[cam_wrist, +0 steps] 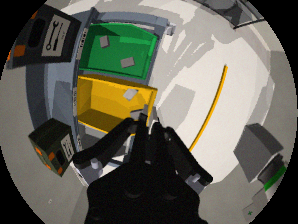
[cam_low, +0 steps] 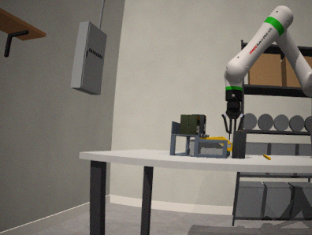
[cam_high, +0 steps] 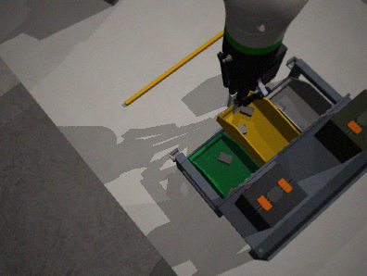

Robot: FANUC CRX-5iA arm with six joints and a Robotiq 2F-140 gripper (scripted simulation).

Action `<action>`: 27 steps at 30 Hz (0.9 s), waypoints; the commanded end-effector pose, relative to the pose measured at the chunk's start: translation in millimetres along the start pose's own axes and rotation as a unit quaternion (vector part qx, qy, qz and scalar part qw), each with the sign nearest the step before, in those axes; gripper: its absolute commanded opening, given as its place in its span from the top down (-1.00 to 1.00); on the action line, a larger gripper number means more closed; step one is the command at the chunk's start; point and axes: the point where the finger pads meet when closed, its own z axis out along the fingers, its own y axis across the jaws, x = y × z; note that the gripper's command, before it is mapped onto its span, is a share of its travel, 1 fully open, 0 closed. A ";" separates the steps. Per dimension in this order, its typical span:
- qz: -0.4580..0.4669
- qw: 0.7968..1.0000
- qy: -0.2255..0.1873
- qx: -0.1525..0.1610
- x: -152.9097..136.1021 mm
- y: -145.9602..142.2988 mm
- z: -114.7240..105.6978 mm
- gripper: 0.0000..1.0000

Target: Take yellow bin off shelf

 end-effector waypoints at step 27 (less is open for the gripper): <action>0.000 1.000 0.000 0.000 0.1 59.8 -0.1 1.00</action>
